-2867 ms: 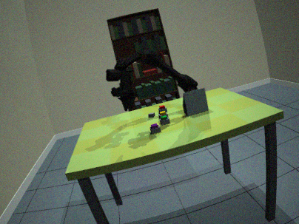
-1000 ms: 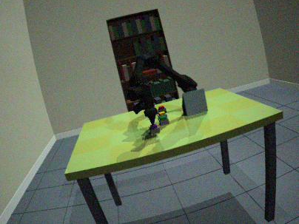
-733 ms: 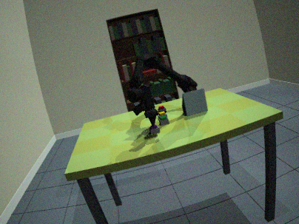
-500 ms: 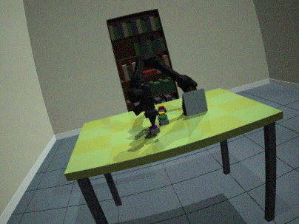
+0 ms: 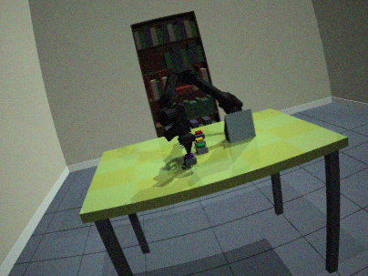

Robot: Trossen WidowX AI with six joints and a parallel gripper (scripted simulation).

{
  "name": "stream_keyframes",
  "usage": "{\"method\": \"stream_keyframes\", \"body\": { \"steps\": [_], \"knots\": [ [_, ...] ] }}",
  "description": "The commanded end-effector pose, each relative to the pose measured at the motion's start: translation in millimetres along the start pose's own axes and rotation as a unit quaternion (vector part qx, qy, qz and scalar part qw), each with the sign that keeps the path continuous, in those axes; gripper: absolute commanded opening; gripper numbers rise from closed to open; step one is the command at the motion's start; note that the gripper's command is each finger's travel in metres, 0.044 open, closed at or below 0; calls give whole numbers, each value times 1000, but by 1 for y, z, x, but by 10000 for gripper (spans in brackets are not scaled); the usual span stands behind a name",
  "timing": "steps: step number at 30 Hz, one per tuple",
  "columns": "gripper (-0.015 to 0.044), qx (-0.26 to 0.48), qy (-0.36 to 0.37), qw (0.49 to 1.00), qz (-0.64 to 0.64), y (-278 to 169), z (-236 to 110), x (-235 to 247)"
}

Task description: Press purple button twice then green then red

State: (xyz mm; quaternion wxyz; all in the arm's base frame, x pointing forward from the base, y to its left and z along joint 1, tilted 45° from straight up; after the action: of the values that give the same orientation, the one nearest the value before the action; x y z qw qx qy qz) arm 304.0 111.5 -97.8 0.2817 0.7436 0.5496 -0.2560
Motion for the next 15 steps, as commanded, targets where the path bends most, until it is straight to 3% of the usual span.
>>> {"method": "stream_keyframes", "body": {
  "steps": [1,15],
  "knots": [
    [20,-3,5,1000,2,0,-25,1],
    [20,-3,5,1000,2,0,-14,2]
  ]
}}
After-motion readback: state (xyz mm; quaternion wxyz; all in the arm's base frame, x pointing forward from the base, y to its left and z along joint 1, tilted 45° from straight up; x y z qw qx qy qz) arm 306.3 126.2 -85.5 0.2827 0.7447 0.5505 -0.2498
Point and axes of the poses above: the point midway between the two fingers, 35 mm back from their tips, its own z axis out along the fingers, its own x axis across the jaws, y = z × x, the point moved 4 cm from there along -z, back along the fingers, and after that the axes turned 11 degrees about z, right-handed, at the moved point
